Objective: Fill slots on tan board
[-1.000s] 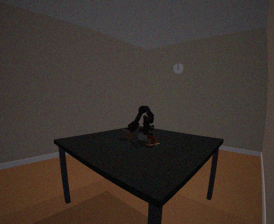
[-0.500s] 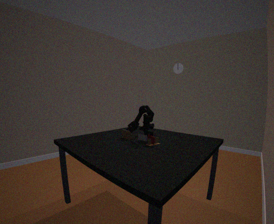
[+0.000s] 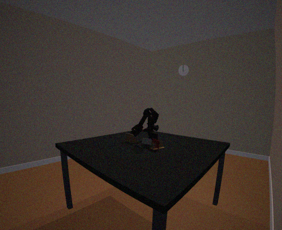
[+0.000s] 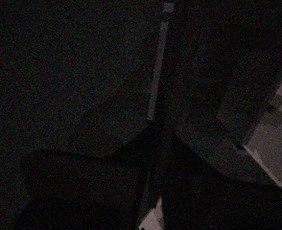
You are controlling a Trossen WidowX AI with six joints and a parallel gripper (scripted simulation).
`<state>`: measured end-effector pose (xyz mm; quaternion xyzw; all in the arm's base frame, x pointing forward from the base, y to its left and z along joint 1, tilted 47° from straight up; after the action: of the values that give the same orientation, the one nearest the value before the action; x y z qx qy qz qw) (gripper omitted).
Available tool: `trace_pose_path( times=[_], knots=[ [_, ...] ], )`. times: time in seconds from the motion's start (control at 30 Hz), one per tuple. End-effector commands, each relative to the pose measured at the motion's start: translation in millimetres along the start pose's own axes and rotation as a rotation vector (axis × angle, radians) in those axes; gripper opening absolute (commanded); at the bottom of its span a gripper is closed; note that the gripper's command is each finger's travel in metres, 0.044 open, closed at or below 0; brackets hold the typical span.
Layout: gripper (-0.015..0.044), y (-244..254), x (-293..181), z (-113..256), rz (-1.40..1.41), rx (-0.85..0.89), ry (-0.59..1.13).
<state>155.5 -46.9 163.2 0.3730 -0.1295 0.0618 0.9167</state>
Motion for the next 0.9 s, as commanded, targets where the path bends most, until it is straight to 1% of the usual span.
trace_pose_path(
  times=[0.0, 0.87],
  knots=[
    [0.0, 0, 0, 4, 0.002, -0.003, 0.004],
    [0.0, -1, 0, 39, 0.001, -0.003, 0.005]
  ],
)
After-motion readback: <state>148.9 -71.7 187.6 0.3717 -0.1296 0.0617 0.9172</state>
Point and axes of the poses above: the point midway between the two fingers, 35 mm back from their tips, its own z axis back along the fingers, its own y axis across the jaws, x = y × z, the point moved 8 cm from there along z, back along the fingers, and after that the axes turned 5 degrees about z, right-handed, at the moved point
